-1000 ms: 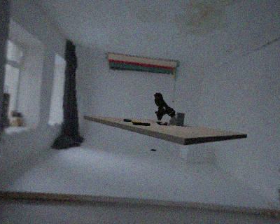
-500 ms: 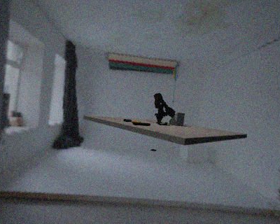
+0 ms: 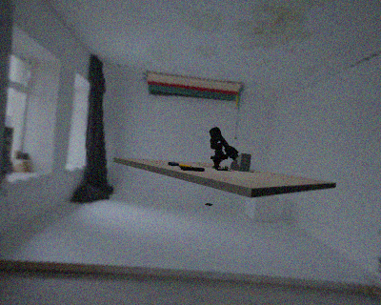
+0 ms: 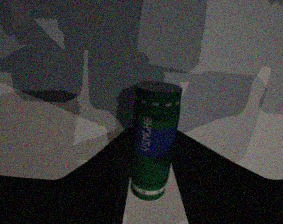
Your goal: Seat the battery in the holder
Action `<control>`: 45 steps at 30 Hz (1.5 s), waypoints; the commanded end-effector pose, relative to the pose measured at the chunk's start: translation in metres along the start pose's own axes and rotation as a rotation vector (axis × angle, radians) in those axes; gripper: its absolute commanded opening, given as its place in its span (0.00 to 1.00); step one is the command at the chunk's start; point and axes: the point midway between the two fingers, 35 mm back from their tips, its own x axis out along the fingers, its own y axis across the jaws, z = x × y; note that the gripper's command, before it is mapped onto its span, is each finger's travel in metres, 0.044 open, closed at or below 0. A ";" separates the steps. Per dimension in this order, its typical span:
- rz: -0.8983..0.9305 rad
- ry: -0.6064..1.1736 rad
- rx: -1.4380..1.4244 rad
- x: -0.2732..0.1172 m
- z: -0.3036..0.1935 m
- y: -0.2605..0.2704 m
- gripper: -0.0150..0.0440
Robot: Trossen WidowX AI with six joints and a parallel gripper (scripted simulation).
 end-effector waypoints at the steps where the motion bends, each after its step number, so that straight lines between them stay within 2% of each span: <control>1: 0.000 0.003 -0.005 0.000 0.000 0.000 0.38; 6: -0.001 0.002 -0.005 -0.003 0.000 -0.001 0.38; 13: -0.001 0.000 -0.006 -0.046 0.000 -0.001 0.38; 18: -0.001 0.001 0.023 -0.050 0.001 -0.002 0.38; 45: -0.003 -0.008 1.192 -0.071 0.040 -0.078 0.38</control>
